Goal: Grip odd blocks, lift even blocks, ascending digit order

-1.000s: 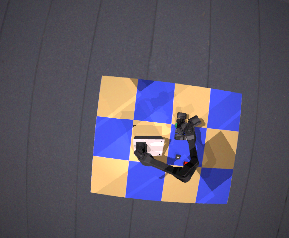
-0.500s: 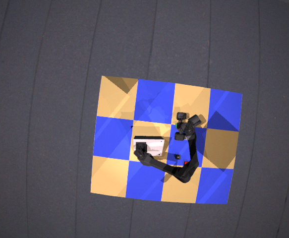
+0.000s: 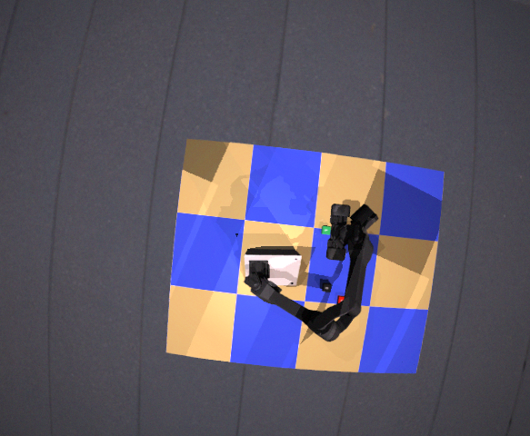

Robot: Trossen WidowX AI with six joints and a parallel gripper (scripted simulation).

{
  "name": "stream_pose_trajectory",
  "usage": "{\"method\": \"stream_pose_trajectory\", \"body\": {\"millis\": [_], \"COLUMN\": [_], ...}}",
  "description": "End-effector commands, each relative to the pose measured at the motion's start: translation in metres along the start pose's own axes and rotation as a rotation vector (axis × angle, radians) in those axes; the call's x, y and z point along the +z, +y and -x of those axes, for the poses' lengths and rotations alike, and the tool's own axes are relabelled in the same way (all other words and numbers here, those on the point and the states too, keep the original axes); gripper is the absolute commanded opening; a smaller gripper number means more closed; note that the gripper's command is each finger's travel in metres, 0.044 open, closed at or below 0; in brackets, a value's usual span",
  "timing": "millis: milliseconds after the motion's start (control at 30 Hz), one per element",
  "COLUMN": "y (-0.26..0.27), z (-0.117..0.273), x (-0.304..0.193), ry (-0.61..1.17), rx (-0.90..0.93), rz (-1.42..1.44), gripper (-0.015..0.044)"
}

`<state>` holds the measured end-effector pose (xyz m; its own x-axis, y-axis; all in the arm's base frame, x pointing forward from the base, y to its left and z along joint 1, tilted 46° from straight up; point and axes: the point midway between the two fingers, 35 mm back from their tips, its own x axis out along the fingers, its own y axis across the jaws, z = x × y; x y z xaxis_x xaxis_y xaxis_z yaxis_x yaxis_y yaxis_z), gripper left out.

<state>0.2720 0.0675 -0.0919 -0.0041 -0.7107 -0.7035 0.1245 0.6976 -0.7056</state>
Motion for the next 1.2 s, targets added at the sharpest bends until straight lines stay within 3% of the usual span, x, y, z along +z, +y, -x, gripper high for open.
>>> {"method": "stream_pose_trajectory", "body": {"millis": [0, 467, 800, 1067, 1167], "y": [-0.002, -0.011, -0.146, -0.265, -0.284], "z": [0.021, 0.022, 0.024, 0.022, 0.022], "x": [-0.001, 0.009, 0.086, 0.098, 0.097], "ry": [0.004, 0.006, 0.005, -0.001, 0.001], "rx": [0.002, 0.011, 0.042, -0.002, -0.013], "rz": [-0.007, -0.011, -0.042, -0.014, -0.009], "gripper": [0.012, 0.012, 0.012, 0.012, 0.012]}}
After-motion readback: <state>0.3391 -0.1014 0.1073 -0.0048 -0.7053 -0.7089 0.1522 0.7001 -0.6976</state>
